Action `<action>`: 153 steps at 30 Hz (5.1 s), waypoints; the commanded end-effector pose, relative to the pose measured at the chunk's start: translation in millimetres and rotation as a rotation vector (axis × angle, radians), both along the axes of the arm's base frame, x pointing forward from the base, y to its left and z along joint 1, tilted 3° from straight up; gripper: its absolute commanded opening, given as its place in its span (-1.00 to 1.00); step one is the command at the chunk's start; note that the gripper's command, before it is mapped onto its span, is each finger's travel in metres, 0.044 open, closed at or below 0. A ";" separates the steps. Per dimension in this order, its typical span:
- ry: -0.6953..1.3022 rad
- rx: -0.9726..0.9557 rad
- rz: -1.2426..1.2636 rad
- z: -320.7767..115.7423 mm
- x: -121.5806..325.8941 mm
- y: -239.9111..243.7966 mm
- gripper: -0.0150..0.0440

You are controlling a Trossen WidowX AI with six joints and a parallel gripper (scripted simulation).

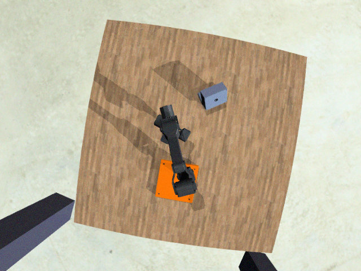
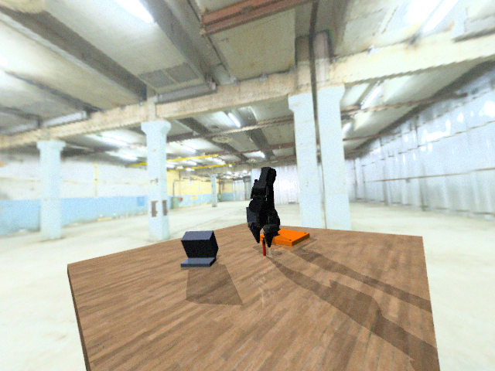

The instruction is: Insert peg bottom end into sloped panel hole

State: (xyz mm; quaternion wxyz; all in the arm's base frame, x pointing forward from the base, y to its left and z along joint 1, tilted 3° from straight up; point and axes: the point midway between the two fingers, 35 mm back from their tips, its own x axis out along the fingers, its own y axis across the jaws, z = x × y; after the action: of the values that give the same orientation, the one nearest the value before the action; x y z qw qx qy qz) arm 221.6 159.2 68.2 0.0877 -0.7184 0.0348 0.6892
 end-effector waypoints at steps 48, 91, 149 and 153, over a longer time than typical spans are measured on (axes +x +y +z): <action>0.009 -0.004 -0.002 54.0 0.7 -2.3 -0.49; 0.070 0.121 -0.251 67.1 24.2 -20.3 -0.49; 0.155 0.360 -0.679 61.0 66.3 -60.8 -0.49; 0.160 0.377 -0.708 60.9 69.0 -64.3 -0.49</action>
State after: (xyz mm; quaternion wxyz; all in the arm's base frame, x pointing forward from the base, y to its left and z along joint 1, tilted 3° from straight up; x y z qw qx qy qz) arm 288.1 97.5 130.8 0.4322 -0.5875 0.1538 0.6666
